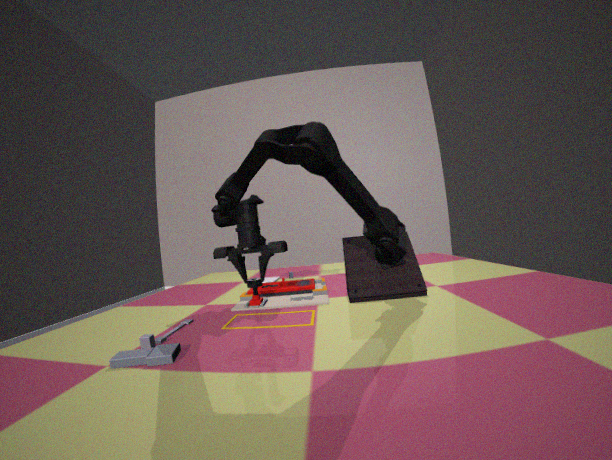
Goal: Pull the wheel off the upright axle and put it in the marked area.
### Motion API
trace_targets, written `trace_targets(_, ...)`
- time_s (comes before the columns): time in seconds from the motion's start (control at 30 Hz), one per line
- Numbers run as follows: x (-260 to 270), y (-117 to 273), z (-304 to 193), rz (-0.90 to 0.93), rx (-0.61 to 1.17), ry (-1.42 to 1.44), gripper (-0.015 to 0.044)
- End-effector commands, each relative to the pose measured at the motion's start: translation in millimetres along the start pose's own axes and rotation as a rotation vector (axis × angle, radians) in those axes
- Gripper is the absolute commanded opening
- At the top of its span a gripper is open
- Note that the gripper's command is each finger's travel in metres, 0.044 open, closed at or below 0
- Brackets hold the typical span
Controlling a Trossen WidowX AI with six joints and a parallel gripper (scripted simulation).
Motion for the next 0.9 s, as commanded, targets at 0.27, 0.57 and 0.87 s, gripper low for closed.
trace_targets(0.27,0.3,7.8,0.1,0.009,-0.003,0.002,0.0)
trace_targets(0.57,0.1,10.8,0.1,0.009,-0.003,0.002,0.0)
trace_targets(0.87,-0.1,25.9,0.3,0.009,-0.004,0.001,0.0)
Point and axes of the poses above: the point midway between the two fingers, 35 mm back from their tips, its own y axis back along the fingers, its own x axis across the jaws, z = x × y, the point moved 8 cm from there along y, back along the fingers, and after that the axes turned 6 degrees about y, right-handed, at the moved point
